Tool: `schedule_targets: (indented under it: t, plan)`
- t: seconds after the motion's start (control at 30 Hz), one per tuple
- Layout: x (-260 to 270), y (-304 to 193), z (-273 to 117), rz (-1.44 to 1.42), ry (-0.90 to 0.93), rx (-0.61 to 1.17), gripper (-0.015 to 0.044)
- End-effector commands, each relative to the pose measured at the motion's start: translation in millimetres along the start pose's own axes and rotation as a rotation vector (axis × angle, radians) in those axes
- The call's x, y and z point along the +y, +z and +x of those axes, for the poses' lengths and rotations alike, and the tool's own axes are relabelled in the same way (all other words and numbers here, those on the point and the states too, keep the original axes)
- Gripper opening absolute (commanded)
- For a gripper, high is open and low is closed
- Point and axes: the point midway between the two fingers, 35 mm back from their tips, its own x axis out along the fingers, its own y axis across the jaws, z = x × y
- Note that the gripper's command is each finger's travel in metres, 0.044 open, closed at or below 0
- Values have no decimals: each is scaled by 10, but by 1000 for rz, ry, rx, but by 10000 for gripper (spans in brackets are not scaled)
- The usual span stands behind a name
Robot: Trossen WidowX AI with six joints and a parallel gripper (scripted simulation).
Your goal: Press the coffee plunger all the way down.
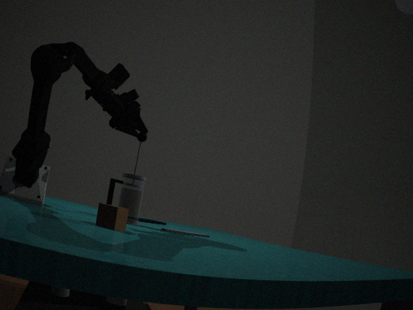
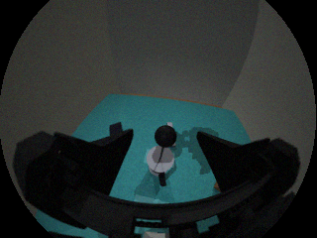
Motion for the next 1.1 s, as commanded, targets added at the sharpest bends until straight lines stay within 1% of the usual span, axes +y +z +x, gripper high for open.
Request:
schedule_targets:
  t: [0.0,0.1,0.5,1.07]
  plan:
    - [3,-13,69,-7,2,1,440]
    - [0,-14,92,-7,2,0,440]
    - [0,-14,92,-7,2,0,129]
    - [12,-81,149,-6,3,2,129]
